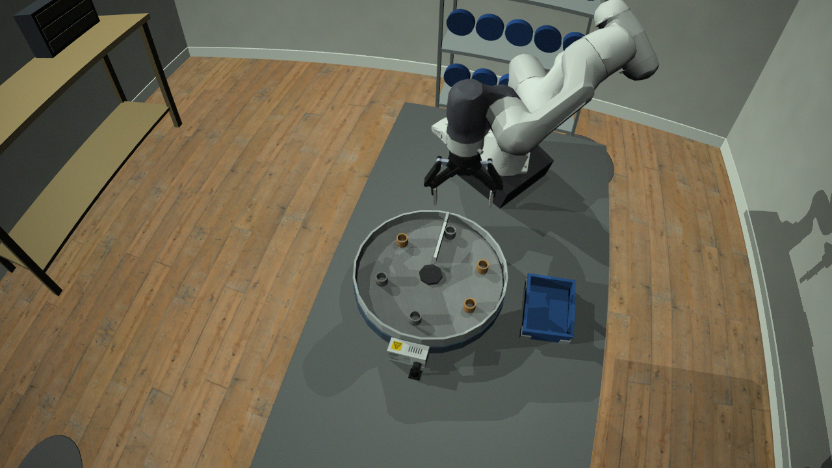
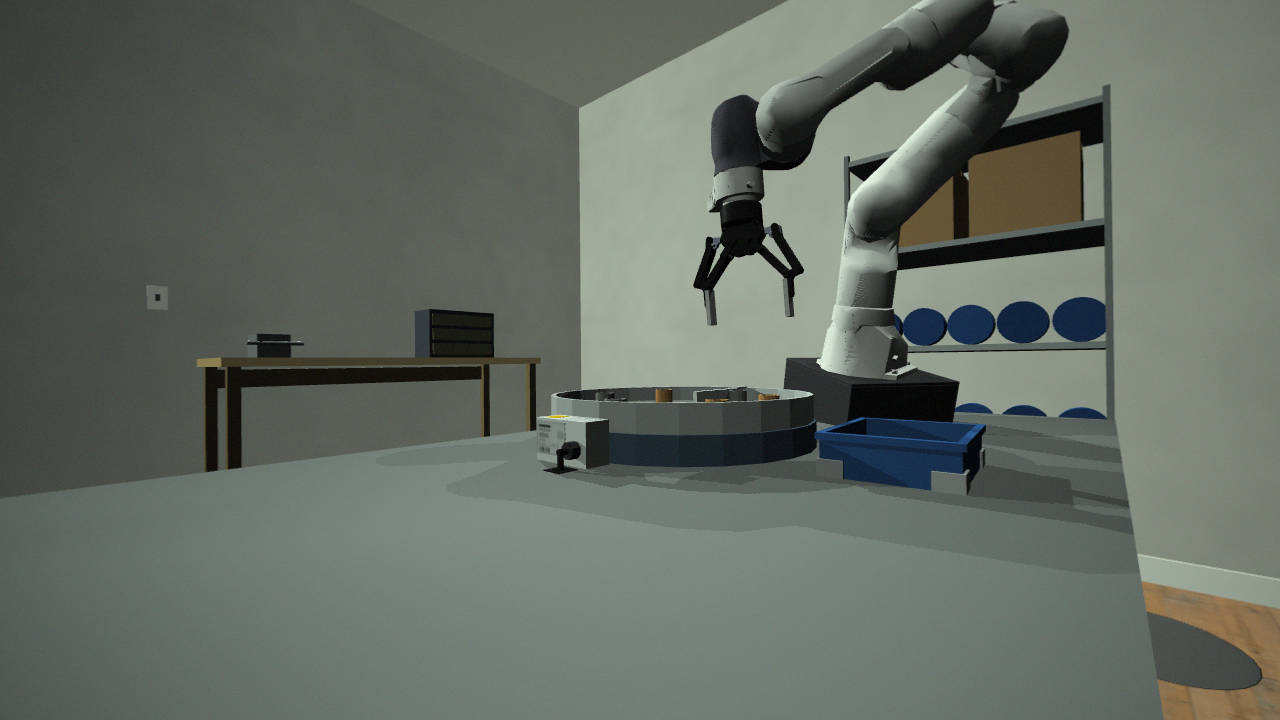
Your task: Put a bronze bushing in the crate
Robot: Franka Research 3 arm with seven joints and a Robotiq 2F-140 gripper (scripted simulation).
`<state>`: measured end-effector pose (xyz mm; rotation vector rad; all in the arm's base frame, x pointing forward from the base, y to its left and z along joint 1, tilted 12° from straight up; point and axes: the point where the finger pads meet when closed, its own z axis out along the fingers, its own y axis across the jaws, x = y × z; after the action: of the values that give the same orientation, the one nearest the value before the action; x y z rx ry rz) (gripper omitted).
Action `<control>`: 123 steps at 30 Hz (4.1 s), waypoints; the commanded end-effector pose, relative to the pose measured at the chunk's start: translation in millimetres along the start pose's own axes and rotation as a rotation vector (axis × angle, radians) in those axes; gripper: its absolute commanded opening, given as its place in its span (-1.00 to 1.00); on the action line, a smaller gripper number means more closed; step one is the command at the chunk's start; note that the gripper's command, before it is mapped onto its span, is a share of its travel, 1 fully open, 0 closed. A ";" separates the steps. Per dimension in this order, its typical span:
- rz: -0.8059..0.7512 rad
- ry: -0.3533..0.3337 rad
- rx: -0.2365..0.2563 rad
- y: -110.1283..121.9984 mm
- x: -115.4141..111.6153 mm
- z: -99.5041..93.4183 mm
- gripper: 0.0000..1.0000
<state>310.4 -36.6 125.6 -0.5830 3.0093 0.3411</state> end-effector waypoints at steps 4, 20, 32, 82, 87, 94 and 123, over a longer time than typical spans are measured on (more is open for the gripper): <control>0.170 -0.055 0.049 -8.6 -16.4 4.8 1.00; 0.170 -0.055 0.049 -8.6 -16.4 4.8 1.00; 0.170 -0.055 0.049 -8.6 -16.4 4.8 1.00; 0.170 -0.055 0.049 -8.6 -16.4 4.8 -0.83; 0.170 -0.055 0.049 -8.6 -16.4 4.8 -0.83; 0.170 -0.055 0.049 -8.6 -16.4 4.8 -0.83; 0.170 -0.055 0.049 -8.6 -16.4 4.8 -0.83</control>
<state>328.5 -36.3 120.7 -0.3188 3.0121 0.2891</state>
